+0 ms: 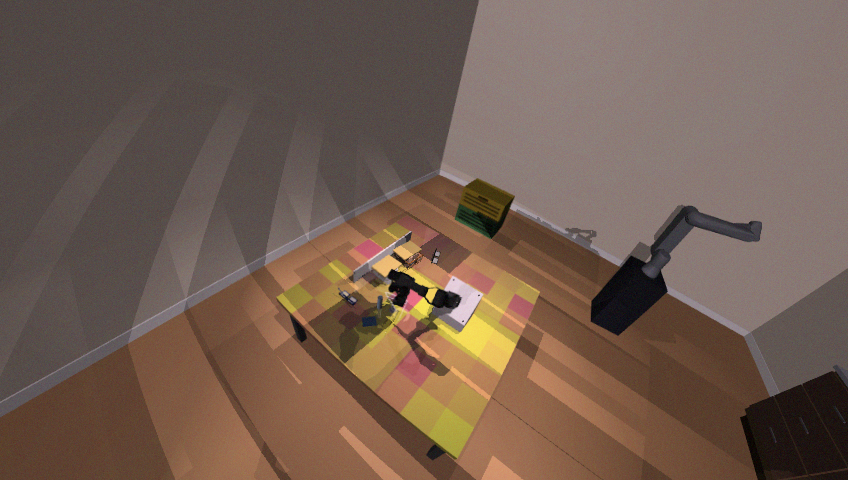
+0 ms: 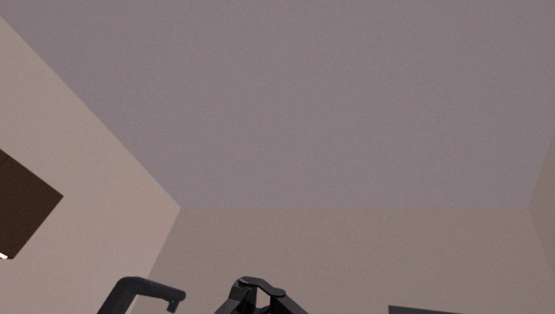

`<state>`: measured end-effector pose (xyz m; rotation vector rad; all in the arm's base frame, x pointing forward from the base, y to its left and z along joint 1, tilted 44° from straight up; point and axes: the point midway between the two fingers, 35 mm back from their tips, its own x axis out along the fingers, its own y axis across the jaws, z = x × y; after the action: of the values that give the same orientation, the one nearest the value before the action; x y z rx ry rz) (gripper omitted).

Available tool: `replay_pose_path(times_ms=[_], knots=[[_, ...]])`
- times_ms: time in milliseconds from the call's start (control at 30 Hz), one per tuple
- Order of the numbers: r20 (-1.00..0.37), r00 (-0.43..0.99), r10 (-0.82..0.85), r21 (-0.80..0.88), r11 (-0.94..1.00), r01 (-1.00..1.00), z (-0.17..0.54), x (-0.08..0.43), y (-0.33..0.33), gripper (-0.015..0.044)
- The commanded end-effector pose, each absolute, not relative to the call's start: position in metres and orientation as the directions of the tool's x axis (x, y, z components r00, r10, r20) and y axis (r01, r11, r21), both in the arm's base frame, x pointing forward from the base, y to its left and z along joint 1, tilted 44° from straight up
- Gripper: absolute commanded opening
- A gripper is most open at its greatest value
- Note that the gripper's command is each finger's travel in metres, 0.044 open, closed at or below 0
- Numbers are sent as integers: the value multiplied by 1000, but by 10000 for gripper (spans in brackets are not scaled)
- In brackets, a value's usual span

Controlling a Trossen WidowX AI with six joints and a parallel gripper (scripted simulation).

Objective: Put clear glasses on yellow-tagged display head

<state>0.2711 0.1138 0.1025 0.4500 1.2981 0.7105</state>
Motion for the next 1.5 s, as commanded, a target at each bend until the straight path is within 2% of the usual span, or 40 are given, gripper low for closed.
replay_pose_path(times_ms=[0, 1467], knots=[[-711, 99, 696, 669, 714, -207, 88, 270, 124, 0], [-712, 98, 695, 669, 714, -206, 66, 256, 110, 0]])
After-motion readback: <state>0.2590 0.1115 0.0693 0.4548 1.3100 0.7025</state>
